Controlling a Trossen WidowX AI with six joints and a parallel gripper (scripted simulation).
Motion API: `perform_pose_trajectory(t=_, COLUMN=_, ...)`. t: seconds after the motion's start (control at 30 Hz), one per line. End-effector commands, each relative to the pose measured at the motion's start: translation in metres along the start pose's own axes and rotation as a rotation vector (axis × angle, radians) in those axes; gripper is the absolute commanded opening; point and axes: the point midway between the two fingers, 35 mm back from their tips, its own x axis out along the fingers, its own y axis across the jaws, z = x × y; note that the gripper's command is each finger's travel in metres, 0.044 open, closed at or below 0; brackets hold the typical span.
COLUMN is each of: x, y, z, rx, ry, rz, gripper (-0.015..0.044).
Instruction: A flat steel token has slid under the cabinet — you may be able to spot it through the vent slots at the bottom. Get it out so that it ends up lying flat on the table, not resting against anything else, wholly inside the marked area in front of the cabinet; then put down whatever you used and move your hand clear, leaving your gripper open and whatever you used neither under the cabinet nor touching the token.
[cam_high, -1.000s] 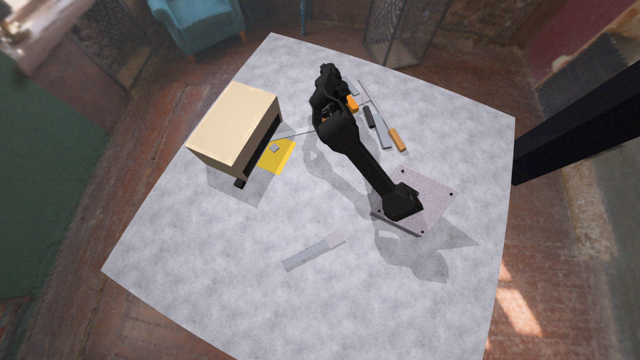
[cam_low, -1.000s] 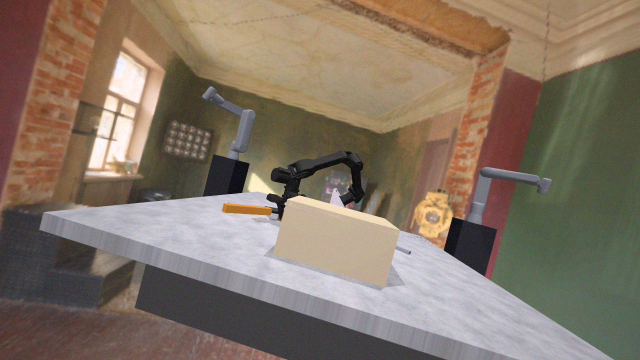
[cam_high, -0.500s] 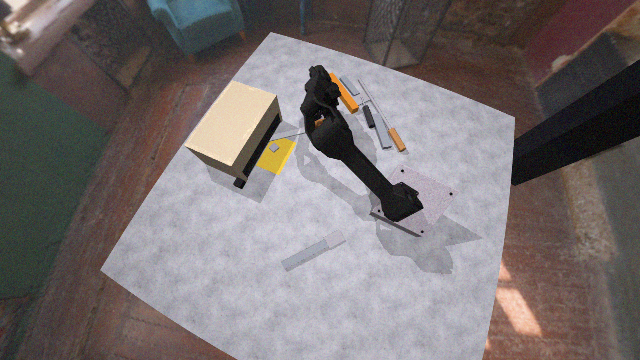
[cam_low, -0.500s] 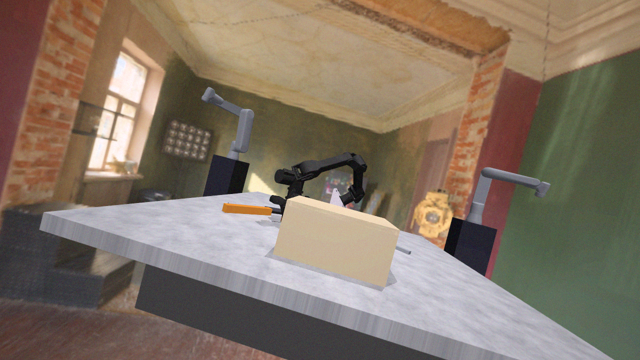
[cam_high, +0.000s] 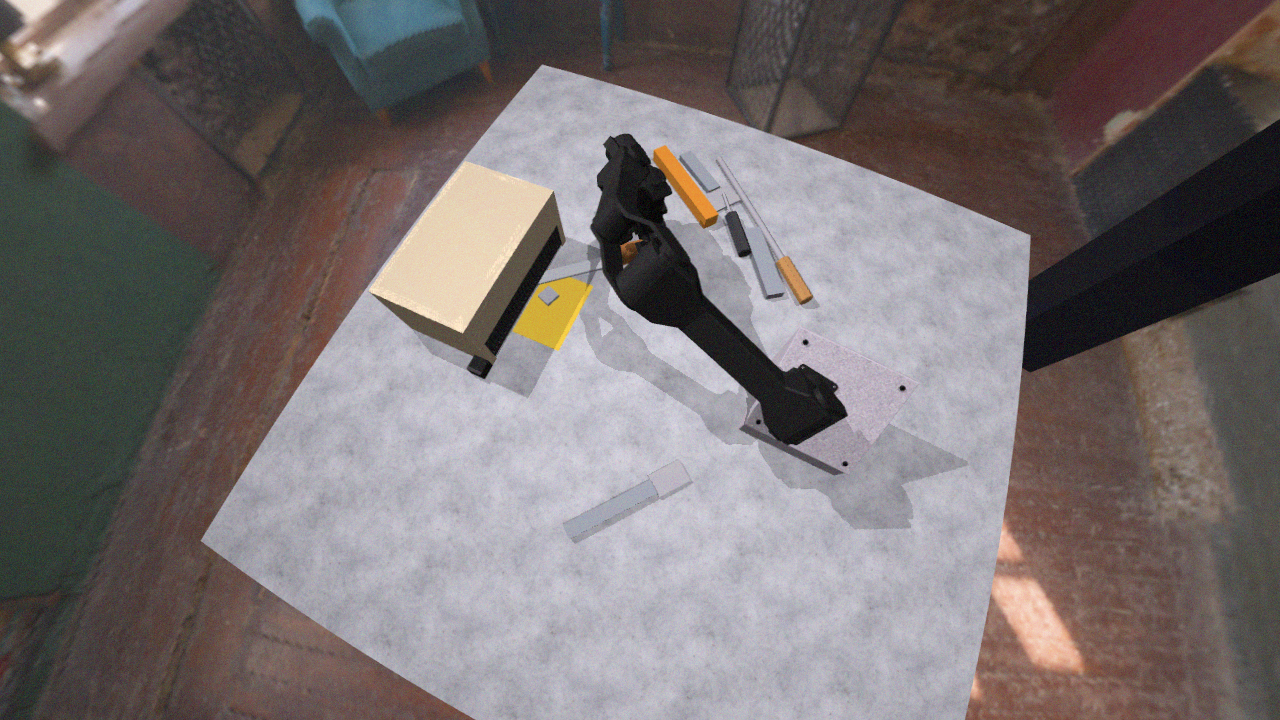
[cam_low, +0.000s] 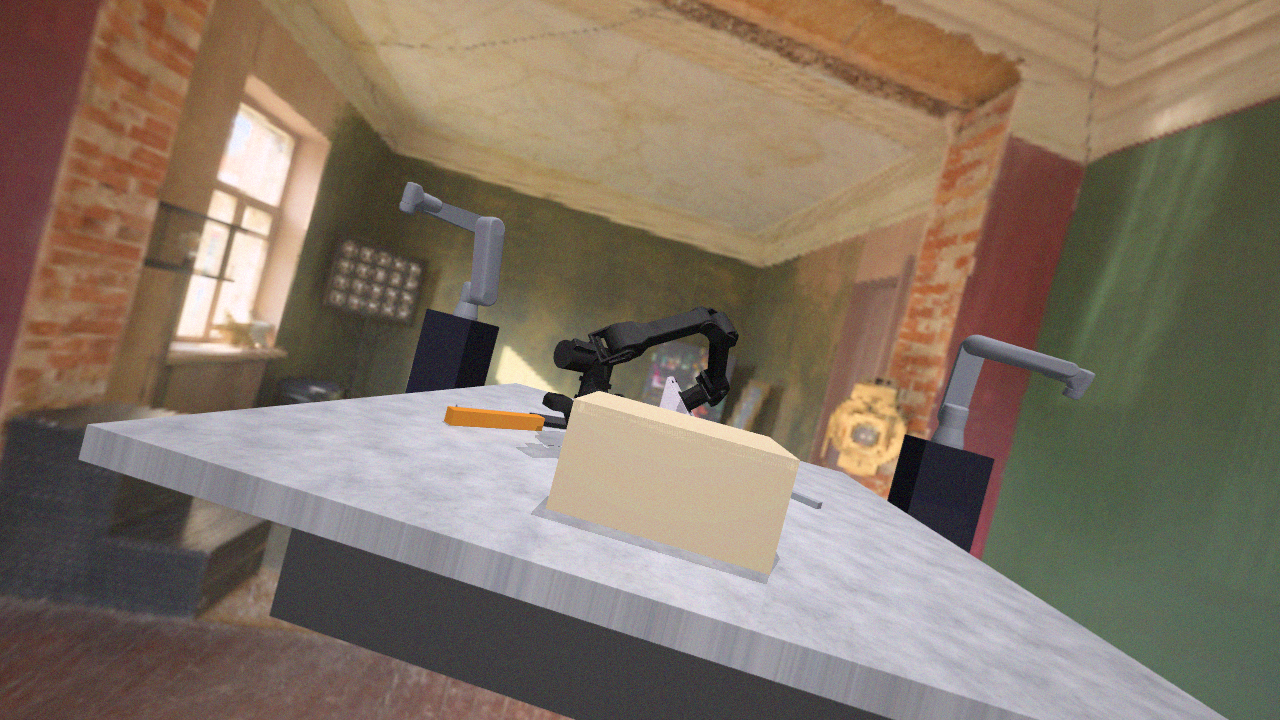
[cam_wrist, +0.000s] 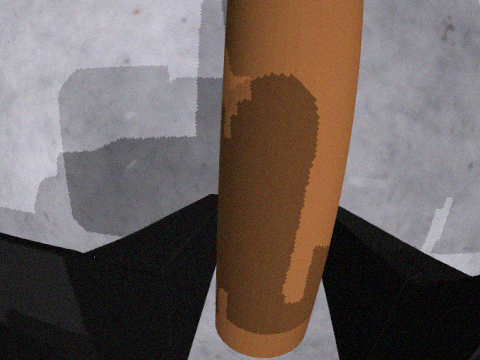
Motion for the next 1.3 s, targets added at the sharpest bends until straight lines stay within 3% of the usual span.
perform_pose_trajectory(t=0.0, x=0.001, y=0.001, z=0.005, rx=-0.005, ry=-0.002, rz=0.0, gripper=0.0)
perform_pose_trajectory(t=1.27, x=0.002, y=0.029, z=0.004, rx=-0.004, ry=-0.002, rz=0.001, gripper=0.0)
